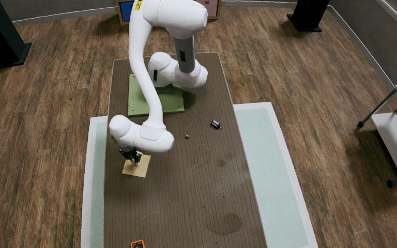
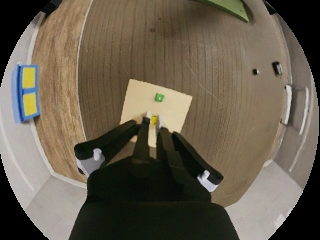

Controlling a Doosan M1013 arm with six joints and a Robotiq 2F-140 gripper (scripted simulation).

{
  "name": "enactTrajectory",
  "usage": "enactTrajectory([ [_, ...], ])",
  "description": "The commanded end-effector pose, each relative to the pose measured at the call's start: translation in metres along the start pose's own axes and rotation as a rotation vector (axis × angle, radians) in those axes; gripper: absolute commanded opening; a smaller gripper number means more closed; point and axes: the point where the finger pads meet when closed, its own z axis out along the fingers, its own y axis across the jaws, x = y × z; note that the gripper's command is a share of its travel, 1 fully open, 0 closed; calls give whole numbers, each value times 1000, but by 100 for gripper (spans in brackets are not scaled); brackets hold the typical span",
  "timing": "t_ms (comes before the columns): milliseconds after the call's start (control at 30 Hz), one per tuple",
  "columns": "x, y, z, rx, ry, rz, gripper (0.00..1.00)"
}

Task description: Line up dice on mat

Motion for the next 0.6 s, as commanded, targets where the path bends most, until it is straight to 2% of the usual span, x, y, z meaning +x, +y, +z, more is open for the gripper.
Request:
enactTrajectory([
  [0,0,0,0,0,-1,0,16],
  [567,0,0,4,0,-1,0,16],
])
